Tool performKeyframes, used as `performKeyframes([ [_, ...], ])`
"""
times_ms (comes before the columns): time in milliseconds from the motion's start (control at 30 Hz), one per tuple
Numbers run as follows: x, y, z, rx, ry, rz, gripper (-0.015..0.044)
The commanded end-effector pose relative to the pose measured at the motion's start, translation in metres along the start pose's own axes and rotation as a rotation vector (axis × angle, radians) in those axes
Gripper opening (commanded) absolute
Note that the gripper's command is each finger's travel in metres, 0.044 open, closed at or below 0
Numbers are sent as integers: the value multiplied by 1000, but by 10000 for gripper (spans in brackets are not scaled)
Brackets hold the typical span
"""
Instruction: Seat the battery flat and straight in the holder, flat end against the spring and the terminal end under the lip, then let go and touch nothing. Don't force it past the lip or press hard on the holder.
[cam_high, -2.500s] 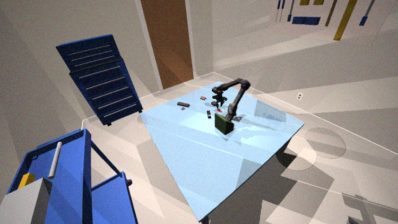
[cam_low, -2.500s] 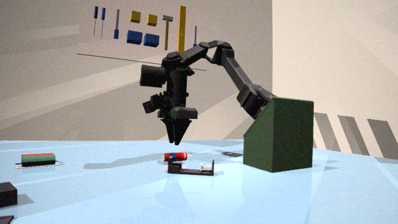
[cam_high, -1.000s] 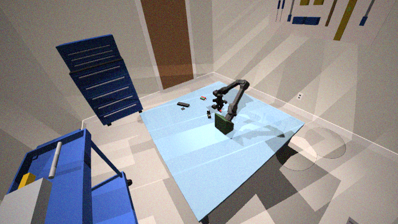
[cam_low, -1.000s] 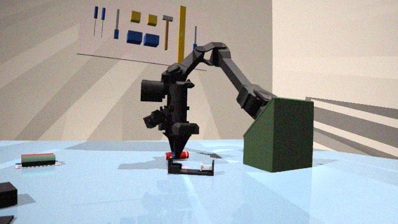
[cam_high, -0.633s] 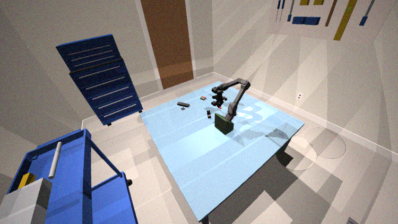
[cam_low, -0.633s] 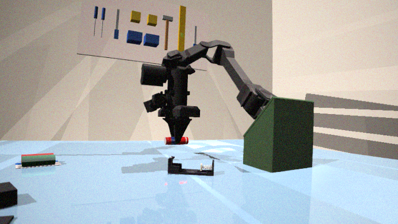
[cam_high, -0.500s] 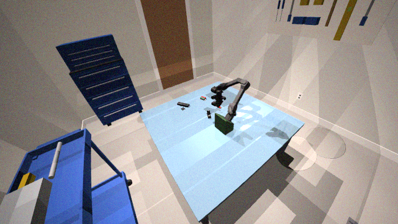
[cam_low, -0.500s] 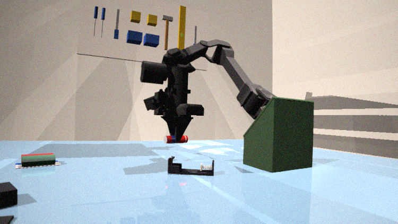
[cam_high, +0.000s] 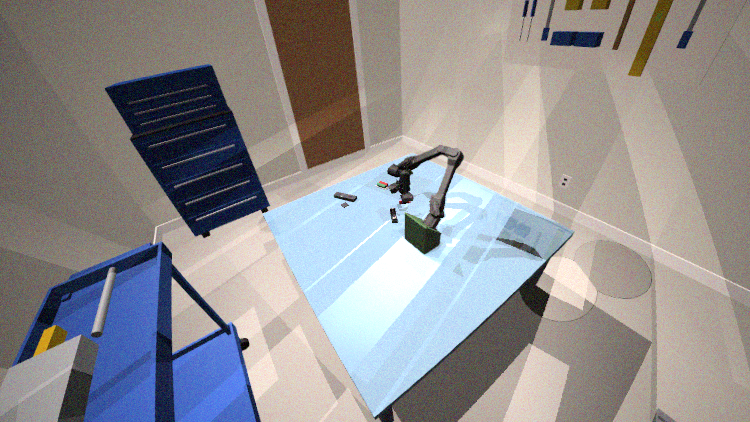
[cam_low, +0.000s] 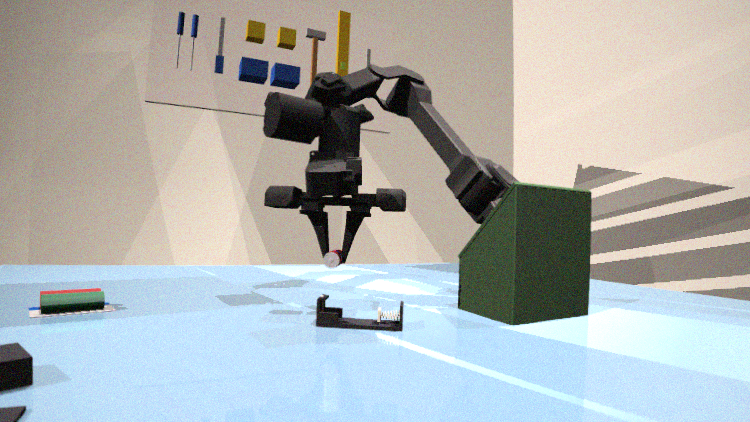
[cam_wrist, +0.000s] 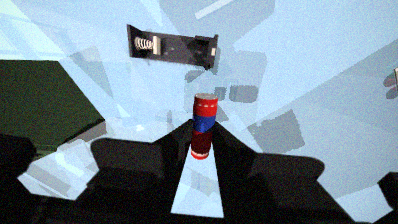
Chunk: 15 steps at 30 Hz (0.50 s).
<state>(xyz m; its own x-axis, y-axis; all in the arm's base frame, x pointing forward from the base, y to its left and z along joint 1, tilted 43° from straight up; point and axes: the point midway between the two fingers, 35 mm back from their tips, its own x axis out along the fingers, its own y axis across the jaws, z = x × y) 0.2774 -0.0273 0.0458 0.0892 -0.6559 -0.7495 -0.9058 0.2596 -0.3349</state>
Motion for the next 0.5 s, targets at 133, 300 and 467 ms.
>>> performKeyframes([
  [133,-4,12,27,-505,-3,10,68],
  [300,-7,20,42,-812,-4,9,68],
  [467,-10,29,56,-1107,-3,7,68],
])
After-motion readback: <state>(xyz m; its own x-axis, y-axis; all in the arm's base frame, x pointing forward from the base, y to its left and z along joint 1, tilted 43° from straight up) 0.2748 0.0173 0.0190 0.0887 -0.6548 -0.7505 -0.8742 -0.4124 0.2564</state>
